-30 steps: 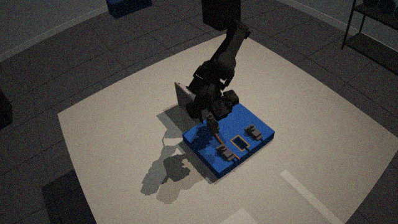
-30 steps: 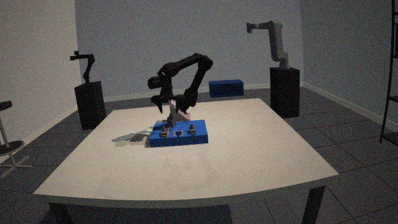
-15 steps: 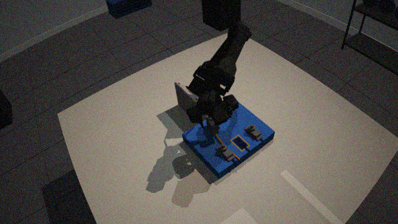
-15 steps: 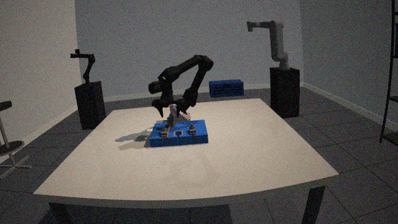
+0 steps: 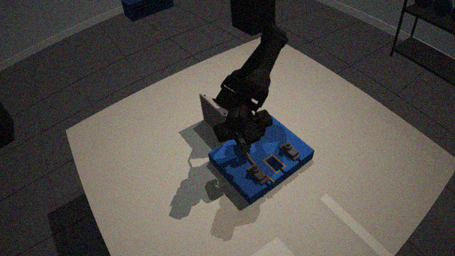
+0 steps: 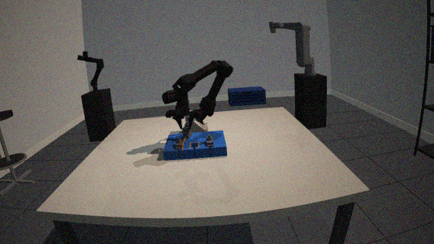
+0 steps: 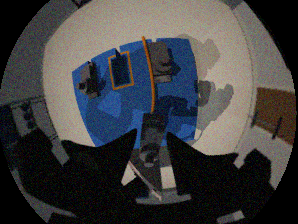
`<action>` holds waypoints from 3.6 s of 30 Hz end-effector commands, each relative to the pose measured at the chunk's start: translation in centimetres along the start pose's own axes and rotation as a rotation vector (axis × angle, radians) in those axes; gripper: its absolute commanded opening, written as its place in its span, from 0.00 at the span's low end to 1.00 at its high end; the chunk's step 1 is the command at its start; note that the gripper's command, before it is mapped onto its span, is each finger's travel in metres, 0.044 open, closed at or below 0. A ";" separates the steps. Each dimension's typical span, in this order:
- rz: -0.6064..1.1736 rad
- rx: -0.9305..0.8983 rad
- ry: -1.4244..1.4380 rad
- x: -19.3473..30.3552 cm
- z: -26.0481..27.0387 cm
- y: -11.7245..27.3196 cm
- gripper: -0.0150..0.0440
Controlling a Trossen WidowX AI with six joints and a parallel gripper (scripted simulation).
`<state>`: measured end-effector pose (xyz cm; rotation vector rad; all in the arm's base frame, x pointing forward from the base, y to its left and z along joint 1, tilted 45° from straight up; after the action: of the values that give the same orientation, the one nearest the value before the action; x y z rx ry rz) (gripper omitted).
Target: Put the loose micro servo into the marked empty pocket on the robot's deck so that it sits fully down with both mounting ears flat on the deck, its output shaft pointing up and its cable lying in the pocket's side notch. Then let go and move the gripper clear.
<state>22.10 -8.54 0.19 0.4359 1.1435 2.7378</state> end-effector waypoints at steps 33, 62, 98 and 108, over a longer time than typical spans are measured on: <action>-0.004 -0.004 -0.003 -1.3 1.1 3.0 0.25; -0.004 -0.006 0.197 -1.3 5.1 3.0 0.25; -0.009 -0.007 0.272 -10.3 8.4 2.5 0.25; -0.009 -0.008 0.272 -10.3 8.5 1.1 0.25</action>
<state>34.46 -6.18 4.56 0.0550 1.1954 2.8638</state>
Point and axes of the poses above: the point midway between the two fingers, 35 mm back from their tips, its own y axis back along the fingers, its own z axis across the jaws, x = y × z, the point moved 1 cm from there along y, back along the fingers, and after that the axes turned 4 degrees about -y, right-handed, at the moved point
